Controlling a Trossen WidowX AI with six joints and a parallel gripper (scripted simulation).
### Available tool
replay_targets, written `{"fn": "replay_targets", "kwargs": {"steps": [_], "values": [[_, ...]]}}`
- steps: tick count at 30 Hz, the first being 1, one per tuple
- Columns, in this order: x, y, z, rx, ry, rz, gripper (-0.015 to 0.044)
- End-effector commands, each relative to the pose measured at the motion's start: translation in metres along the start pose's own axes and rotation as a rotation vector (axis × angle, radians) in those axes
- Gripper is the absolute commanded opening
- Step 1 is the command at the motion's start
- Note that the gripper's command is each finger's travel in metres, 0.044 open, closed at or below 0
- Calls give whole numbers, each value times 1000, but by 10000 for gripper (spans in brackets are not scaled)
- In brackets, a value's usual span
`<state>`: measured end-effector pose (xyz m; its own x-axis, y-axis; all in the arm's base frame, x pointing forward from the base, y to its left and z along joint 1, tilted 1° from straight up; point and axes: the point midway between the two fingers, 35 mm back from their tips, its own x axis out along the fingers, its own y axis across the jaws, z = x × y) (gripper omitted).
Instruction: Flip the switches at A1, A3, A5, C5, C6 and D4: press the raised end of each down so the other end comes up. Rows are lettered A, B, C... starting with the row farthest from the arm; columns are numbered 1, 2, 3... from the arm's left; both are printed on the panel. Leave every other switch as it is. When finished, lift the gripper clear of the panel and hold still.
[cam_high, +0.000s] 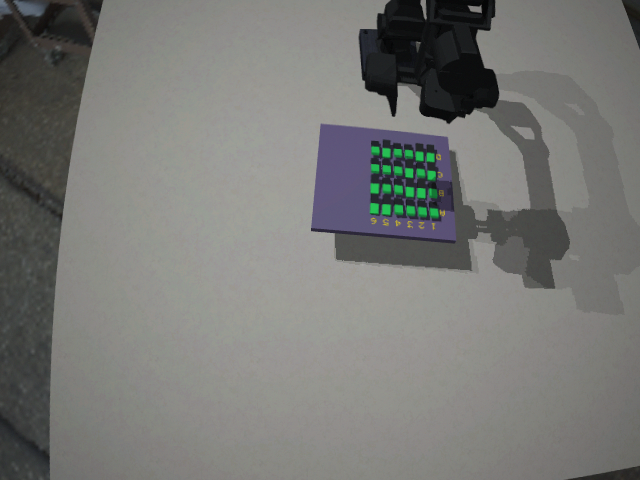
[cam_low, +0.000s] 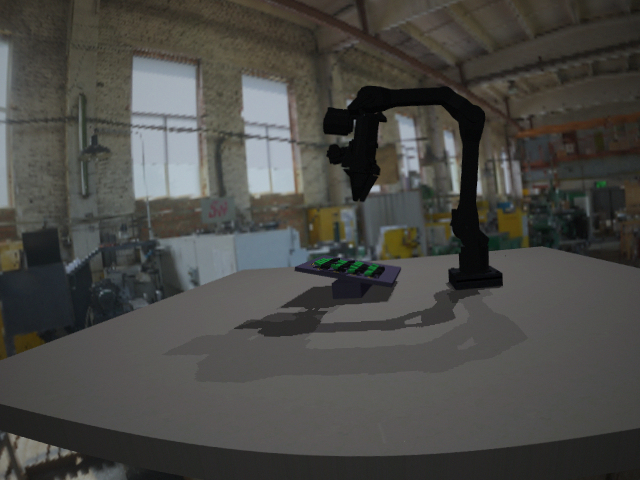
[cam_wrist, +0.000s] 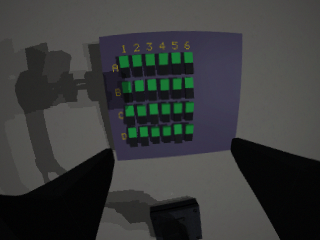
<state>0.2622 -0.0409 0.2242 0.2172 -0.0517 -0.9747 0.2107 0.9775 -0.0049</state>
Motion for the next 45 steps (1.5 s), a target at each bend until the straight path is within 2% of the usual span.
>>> {"fn": "replay_targets", "kwargs": {"steps": [1, 9, 15, 19, 45], "values": [[2, 1, 2, 0, 0, 0, 374], [86, 50, 66, 2, -9, 18, 164], [88, 52, 67, 2, -10, 19, 6], [123, 52, 69, 2, 16, 19, 0], [146, 53, 69, 2, 15, 19, 0]]}}
